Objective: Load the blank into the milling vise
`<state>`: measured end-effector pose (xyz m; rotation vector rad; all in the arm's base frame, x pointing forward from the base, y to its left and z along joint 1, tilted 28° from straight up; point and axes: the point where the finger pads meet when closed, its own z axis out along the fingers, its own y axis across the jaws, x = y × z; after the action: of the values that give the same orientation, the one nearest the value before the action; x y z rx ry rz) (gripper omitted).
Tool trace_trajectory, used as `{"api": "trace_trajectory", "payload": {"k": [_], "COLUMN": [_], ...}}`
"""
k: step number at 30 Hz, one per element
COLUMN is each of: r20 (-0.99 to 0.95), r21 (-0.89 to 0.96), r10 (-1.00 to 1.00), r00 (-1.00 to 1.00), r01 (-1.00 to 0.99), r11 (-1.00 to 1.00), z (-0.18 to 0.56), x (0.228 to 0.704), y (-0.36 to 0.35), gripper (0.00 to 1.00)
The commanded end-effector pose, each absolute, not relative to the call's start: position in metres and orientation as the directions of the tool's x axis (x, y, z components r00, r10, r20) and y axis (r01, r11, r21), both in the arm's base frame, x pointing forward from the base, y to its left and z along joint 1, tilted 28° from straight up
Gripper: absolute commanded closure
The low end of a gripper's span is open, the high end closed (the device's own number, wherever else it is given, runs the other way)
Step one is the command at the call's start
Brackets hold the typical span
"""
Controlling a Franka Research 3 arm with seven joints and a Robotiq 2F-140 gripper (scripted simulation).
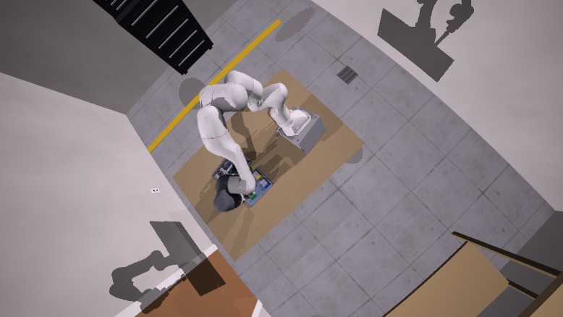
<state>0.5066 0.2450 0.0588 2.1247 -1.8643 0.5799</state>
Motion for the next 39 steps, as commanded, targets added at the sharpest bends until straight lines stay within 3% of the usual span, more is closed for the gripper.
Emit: {"api": "trace_trajectory", "payload": {"k": [1,39], "r20": [0.462,0.468], "r21": [-0.057,-0.053], "r10": [-0.881,-0.878], "r00": [0.101,0.1], "r01": [-0.988,-0.989], "r11": [-0.143,-0.141], "z": [0.0591,0.0589], "x": [0.5031,0.5015], "y": [0.2426,0.2409], "gripper": [1.0,1.0]}}
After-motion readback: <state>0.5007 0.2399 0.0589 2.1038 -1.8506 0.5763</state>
